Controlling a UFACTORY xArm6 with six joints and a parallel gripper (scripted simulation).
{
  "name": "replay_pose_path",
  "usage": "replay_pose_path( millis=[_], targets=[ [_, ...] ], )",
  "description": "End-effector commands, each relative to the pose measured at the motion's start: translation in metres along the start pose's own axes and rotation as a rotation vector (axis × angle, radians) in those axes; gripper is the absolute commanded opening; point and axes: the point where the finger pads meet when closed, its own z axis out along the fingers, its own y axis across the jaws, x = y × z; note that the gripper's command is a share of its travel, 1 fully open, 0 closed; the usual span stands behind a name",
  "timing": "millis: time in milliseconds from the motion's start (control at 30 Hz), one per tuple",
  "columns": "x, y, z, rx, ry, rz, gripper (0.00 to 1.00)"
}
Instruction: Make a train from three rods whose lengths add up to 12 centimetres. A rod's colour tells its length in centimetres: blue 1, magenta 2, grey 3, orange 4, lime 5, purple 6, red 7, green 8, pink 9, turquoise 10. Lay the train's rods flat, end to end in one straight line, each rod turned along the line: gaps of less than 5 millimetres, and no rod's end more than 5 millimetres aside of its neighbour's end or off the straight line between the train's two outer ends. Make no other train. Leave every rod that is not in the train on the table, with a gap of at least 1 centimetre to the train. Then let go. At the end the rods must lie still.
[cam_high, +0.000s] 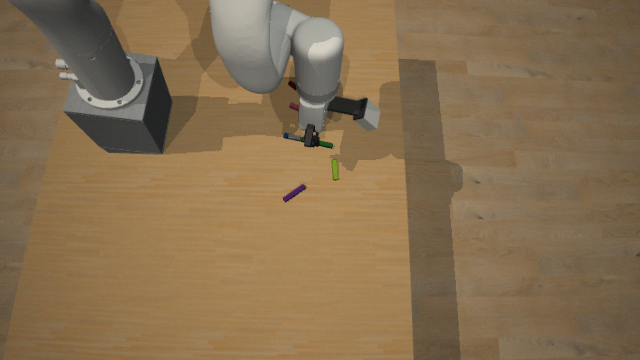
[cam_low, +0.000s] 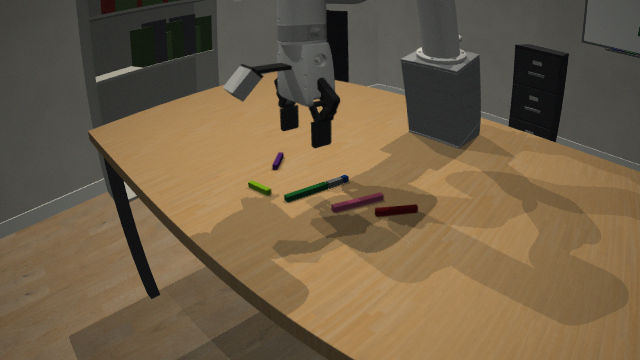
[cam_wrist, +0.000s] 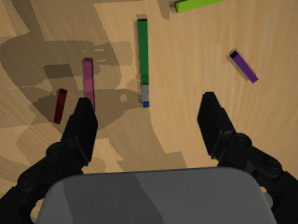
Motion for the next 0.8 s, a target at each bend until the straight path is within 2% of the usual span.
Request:
replay_pose_path(
  millis=[0, 267, 333, 600, 767],
  targets=[
    [0.001, 0.0, -0.004, 0.001, 0.003, 0.0, 1.0],
    [0.001, 0.0, -0.033, 0.001, 0.003, 0.0, 1.0],
    [0.001, 0.0, -0.033, 0.001, 0.003, 0.0, 1.0],
    [0.001, 0.0, -0.073, 0.001, 0.003, 0.0, 1.0],
    [0.001, 0.0, -0.086, 0.001, 0.003, 0.0, 1.0]
  ],
)
